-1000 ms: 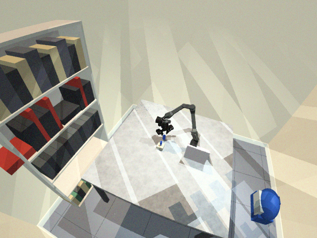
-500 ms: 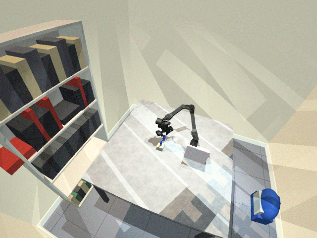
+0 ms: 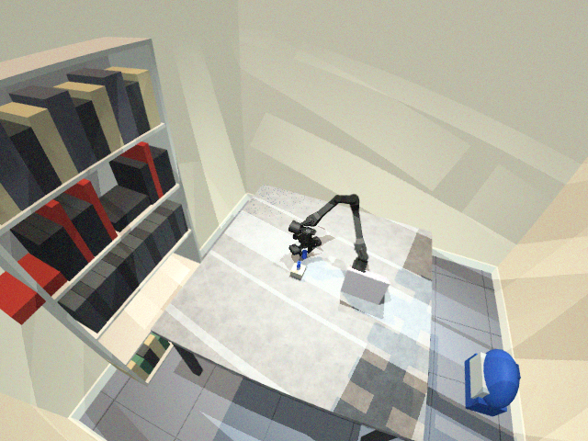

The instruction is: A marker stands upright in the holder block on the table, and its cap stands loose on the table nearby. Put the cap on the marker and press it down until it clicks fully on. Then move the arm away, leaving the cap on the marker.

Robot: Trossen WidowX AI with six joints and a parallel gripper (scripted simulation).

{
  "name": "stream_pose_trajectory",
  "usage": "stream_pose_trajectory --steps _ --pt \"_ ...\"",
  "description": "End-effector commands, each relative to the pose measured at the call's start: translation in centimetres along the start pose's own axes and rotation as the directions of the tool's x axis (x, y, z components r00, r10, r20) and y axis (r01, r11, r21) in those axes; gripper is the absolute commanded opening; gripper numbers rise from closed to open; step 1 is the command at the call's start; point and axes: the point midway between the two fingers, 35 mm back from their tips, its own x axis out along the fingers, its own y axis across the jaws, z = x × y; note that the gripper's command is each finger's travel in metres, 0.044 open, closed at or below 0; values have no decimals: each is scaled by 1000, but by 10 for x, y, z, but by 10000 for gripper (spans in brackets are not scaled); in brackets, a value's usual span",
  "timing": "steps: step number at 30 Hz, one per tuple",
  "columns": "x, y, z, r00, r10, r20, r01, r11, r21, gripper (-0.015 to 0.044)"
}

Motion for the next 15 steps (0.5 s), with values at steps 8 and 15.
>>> stream_pose_trajectory --steps 8,15 --pt "5 0 -3 1000 -8 -4 8 1000 -12 122" --pt "3 0 -3 1000 -7 -4 7 1000 -12 36"
